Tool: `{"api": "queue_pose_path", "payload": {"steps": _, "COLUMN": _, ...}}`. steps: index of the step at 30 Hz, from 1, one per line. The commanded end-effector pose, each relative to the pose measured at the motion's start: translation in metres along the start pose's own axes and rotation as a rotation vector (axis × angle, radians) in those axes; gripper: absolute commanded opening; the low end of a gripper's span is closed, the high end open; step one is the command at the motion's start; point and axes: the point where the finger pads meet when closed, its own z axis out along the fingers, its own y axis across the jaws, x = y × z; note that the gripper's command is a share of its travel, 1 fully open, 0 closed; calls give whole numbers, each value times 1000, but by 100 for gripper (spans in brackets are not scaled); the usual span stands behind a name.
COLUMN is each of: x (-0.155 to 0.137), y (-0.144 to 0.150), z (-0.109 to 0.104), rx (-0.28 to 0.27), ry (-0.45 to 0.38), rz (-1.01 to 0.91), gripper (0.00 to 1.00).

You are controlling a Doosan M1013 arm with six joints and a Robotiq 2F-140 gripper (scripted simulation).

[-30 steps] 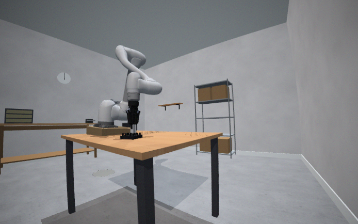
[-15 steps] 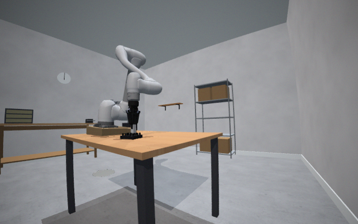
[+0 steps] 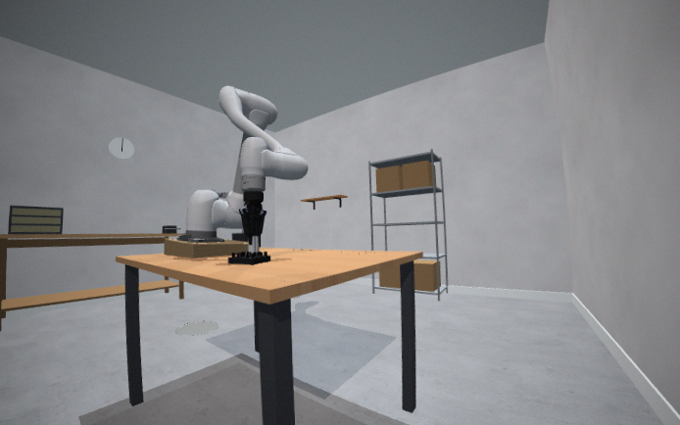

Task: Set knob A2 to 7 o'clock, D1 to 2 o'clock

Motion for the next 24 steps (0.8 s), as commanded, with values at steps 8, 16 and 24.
{"api": "queue_pose_path", "payload": {"steps": 8, "x": 0, "y": 0, "z": 0, "rx": 0, "ry": 0, "rz": 0, "gripper": 5}}
{"api": "queue_pose_path", "payload": {"steps": 16, "x": 0, "y": 0, "z": 0, "rx": 0, "ry": 0, "rz": -97, "gripper": 5}}
{"api": "queue_pose_path", "payload": {"steps": 24, "x": 0, "y": 0, "z": 0, "rx": 0, "ry": 0, "rz": -241, "gripper": 5}}
